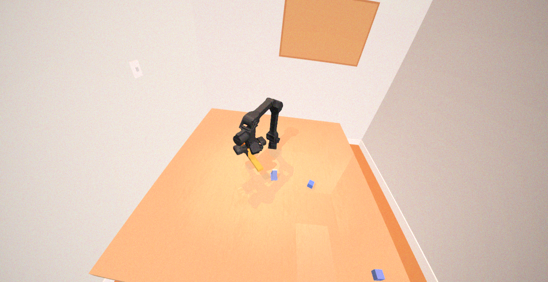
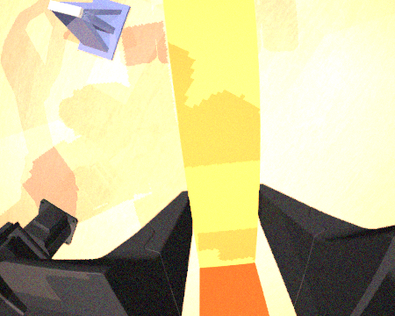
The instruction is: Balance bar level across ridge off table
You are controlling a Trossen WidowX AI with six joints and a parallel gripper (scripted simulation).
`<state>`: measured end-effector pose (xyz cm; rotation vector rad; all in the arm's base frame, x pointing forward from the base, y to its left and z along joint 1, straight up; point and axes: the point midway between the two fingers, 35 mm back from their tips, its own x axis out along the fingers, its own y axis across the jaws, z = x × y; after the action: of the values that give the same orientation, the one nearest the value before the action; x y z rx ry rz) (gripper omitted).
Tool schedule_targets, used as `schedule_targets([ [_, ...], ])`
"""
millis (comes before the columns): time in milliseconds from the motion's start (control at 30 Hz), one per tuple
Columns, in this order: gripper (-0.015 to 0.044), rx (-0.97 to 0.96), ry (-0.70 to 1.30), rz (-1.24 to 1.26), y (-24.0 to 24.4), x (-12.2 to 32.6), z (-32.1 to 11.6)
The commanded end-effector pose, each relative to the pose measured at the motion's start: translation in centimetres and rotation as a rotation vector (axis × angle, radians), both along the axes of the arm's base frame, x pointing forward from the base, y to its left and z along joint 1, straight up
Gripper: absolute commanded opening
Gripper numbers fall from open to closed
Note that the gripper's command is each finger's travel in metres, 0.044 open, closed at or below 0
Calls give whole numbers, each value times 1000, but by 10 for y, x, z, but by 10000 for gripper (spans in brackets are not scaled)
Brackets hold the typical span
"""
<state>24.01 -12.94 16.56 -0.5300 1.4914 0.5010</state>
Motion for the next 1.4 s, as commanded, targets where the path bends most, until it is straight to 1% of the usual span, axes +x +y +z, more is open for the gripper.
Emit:
schedule_targets([
  [0,0,0,-5,-37,9,9,2],
  [700,0,13,-10,-242,77,46,4],
  [1367,0,25,-12,-440,148,65,5],
])
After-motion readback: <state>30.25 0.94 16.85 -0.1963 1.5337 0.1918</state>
